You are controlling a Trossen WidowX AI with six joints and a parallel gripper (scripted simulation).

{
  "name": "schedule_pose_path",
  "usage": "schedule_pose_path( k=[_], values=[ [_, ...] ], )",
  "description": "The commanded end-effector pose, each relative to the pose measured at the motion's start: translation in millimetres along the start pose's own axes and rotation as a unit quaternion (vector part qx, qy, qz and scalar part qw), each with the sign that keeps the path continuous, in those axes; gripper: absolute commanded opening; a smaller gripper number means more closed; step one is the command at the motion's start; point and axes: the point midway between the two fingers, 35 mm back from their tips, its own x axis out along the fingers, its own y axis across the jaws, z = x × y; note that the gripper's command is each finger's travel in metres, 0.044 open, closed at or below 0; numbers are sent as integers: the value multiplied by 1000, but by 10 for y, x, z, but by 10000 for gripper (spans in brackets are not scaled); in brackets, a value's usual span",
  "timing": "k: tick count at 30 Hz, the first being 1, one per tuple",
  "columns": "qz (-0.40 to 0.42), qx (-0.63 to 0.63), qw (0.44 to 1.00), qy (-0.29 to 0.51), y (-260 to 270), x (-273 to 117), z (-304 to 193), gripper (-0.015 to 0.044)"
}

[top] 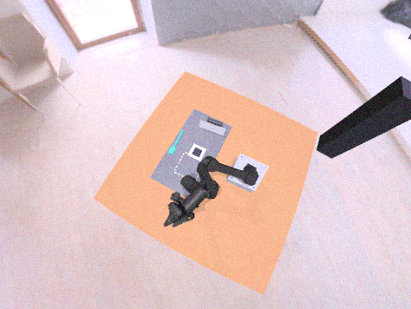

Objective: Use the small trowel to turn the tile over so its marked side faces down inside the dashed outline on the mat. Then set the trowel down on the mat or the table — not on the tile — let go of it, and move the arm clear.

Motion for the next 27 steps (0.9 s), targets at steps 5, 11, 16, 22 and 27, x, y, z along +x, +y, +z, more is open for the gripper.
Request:
schedule_pose_path(
  k=[5, 11, 16, 22, 27],
  values=[
    [14, -16, 999, 46, 57, 65, -390, 269],
    [42, -38, 990, 126, 155, 83, -1062, 111],
    [66, -45, 978, 191, 238, 18, -1583, 100],
    [96, -47, 957, 270, 349, -168, -2198, 100],
    [122, -45, 932, 338, 450, -422, -2693, 100]
  ],
)
